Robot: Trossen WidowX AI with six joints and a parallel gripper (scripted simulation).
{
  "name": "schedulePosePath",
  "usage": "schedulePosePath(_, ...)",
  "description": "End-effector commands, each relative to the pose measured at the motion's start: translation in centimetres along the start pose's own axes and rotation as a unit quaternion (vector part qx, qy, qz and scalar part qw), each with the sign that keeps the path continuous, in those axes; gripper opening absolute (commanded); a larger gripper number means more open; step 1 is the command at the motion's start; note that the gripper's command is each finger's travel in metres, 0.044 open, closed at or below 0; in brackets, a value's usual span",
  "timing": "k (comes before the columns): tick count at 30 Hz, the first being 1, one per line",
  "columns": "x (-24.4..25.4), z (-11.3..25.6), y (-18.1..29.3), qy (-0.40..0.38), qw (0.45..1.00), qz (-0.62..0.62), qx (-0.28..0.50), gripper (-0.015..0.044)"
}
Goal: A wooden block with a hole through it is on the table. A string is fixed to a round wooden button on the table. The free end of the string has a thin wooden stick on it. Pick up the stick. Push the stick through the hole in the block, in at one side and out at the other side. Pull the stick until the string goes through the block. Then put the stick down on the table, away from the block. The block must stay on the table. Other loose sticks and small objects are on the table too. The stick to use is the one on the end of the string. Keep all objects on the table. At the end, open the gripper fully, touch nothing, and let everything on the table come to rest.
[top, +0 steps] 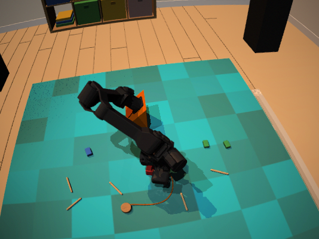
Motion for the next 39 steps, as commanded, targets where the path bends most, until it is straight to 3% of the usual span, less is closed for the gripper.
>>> schedulePosePath(1, 0.2, 0.1, -0.6, -0.002, 1.0, 0.001, 0.0, 0.0)
schedulePosePath(22, 0.8, 0.1, -2.9, -0.002, 1.0, 0.001, 0.0, 0.0)
schedulePosePath(26, 0.7, 0.0, -2.7, 0.0, 1.0, 0.0, -0.001, 0.0105)
schedulePosePath(29, 0.7, 0.0, -2.7, 0.0, 1.0, 0.0, -0.001, 0.0121)
schedulePosePath(31, 0.8, 1.0, -2.5, 0.0, 1.0, 0.0, 0.0, 0.0121)
schedulePosePath(35, 0.7, 7.0, -2.4, 0.001, 1.0, 0.0, 0.002, 0.0121)
schedulePosePath(39, 0.7, 8.1, -2.5, 0.001, 1.0, 0.0, 0.001, 0.0121)
Point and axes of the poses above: the point midway between the two fingers, 35 mm back from their tips, its own z axis back along the fingers, its own x axis across the jaws, y = z × x, the point moved 7 cm from there along z, back along the fingers, and after that the axes turned 15 degrees about -z, right-handed, at the moved point
